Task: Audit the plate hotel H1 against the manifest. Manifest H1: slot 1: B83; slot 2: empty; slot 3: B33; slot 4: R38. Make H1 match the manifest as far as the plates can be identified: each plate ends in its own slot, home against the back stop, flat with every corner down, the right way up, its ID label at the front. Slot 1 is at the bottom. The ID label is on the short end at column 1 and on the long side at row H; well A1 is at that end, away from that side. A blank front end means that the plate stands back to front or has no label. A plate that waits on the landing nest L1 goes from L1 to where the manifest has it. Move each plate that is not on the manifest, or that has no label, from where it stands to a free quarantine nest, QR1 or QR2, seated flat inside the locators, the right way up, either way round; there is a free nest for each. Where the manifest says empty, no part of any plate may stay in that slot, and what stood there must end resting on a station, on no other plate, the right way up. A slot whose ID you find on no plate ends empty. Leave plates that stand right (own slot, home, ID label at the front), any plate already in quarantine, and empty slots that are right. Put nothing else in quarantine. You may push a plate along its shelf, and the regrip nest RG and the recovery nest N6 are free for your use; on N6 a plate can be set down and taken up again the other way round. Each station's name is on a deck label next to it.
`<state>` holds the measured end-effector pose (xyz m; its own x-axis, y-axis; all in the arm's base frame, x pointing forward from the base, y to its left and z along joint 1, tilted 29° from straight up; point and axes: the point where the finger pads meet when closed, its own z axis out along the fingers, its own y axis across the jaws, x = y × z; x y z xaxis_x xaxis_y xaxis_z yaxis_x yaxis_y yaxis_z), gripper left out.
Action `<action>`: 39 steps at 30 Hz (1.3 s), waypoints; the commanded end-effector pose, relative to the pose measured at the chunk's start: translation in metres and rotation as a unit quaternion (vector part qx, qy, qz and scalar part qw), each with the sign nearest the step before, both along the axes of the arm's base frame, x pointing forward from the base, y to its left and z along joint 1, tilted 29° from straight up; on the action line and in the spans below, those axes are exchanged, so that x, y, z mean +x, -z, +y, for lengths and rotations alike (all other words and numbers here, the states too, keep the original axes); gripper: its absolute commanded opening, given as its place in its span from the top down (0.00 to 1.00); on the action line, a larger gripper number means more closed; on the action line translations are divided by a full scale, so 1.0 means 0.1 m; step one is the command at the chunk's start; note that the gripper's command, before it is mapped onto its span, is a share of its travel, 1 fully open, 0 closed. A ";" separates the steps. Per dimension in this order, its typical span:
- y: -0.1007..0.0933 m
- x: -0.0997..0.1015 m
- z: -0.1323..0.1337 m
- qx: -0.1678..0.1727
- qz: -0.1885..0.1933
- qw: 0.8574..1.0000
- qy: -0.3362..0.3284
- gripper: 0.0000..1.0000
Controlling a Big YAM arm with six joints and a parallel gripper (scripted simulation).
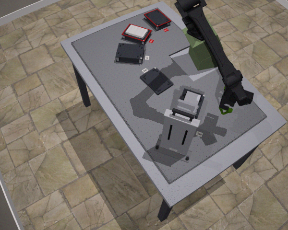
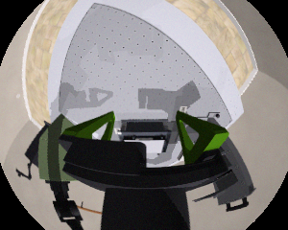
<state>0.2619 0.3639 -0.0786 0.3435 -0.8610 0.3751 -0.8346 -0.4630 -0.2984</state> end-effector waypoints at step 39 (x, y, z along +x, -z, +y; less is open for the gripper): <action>-0.98 -0.42 0.40 0.028 -0.008 1.000 -0.003 0.00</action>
